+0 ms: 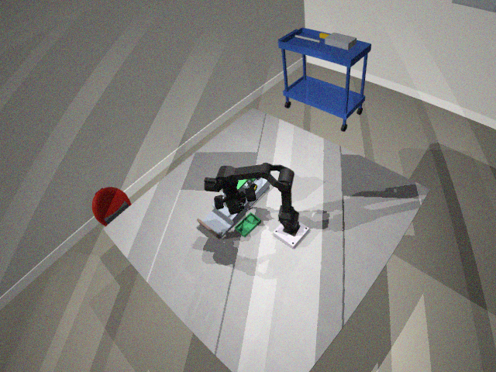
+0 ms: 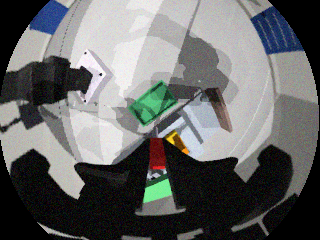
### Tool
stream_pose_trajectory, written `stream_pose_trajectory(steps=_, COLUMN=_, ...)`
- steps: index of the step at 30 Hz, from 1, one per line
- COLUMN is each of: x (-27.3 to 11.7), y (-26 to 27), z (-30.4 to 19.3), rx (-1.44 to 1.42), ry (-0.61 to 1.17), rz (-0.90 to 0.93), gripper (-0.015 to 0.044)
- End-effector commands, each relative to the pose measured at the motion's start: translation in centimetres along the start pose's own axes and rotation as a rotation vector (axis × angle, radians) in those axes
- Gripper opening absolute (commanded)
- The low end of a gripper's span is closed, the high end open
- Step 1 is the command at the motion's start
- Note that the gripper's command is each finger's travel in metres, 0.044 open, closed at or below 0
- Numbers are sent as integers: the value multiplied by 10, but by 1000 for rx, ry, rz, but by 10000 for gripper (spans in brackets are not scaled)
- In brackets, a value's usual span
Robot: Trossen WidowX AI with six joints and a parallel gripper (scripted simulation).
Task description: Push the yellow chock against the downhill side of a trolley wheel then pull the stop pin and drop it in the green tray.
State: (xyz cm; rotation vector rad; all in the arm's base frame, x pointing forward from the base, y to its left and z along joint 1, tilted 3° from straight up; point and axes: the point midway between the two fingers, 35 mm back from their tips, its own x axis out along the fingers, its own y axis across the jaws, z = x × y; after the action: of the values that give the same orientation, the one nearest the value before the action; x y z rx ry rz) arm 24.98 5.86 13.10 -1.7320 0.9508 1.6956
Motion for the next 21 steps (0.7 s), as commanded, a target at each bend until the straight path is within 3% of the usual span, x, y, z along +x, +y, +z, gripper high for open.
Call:
stream_pose_trajectory(steps=1, x=1, y=2, z=0, rx=-114, ry=-20, rz=-17, gripper=0)
stream_pose_trajectory(steps=21, x=0, y=4, z=-3, rx=-665, ry=-62, rz=-121, gripper=0)
